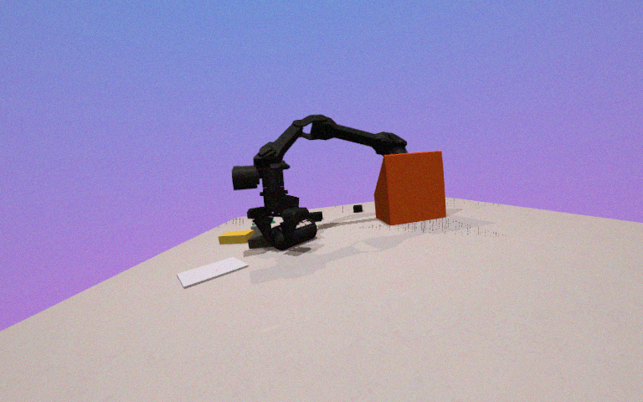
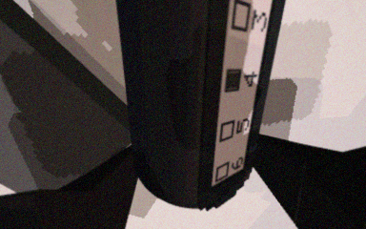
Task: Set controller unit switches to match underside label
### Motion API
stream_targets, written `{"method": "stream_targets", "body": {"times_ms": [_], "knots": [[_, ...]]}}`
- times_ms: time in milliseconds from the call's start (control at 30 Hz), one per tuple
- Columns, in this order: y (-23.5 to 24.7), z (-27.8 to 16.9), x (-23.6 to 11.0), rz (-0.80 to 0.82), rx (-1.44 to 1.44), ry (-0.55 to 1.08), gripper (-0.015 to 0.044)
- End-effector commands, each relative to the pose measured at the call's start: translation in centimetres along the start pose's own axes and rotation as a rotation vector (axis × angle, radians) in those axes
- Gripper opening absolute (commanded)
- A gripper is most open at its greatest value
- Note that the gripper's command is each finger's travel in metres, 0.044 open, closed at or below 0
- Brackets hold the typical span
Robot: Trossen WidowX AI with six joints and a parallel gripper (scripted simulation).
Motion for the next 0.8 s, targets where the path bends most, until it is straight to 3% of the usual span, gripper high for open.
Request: {"method": "stream_targets", "body": {"times_ms": [0,33,367,600,767], "knots": [[0.0,0.0,-0.1,0.001,0.000,0.001,0.0417],[0.0,0.0,-0.1,0.001,0.000,0.001,0.0440],[0.1,0.1,-0.8,0.001,-0.029,0.010,0.0440],[-0.3,5.4,-3.7,-0.001,-0.003,-0.001,0.0440],[-0.4,6.0,-4.0,-0.002,0.000,-0.002,0.0440]]}}
Point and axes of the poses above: the point midway between the two fingers, 35 mm back from their tips, its own x axis out along the fingers, its own y axis across the jaws, z = x × y, the point moved 10 cm from there along -x, back along the fingers, and after that the axes turned 3 degrees about -x, right-handed, at the moved point
